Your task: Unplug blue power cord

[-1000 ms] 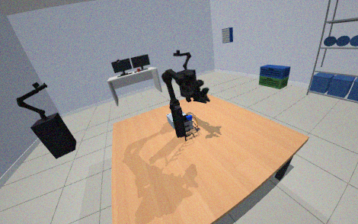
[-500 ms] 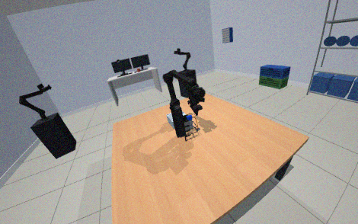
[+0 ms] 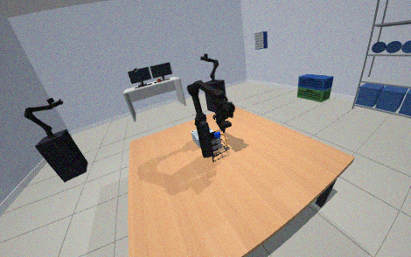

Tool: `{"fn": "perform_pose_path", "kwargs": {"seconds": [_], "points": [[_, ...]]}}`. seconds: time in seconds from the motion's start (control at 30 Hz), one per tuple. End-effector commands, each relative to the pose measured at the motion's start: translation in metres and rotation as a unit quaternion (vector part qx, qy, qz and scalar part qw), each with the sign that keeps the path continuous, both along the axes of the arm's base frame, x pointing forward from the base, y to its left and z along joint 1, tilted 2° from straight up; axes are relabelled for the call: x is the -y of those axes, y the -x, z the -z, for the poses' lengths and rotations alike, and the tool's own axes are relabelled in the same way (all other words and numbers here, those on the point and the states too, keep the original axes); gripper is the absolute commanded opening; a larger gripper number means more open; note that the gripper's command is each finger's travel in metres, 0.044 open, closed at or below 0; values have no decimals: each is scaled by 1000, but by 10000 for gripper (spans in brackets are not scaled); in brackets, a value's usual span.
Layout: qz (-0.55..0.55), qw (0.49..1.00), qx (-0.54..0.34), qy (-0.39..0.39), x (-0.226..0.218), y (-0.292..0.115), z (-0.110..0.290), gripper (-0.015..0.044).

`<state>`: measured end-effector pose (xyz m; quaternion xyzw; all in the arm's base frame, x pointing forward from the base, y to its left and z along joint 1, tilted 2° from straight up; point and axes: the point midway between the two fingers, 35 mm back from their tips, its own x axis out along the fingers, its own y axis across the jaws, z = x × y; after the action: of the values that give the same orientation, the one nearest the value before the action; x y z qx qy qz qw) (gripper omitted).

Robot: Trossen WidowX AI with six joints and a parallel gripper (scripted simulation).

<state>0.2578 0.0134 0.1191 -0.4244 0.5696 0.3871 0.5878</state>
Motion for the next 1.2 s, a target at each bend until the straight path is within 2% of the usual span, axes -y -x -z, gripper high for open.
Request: {"fn": "perform_pose_path", "kwargs": {"seconds": [0.0, 0.57, 1.07, 1.17], "points": [[-2, 1000, -2, 2, 6, 3, 0, 160], [-2, 1000, -2, 4, 32, 14, 0, 160], [-2, 1000, -2, 4, 33, 14, 12, 160], [1, 1000, 0, 3, 33, 13, 9, 81]]}}
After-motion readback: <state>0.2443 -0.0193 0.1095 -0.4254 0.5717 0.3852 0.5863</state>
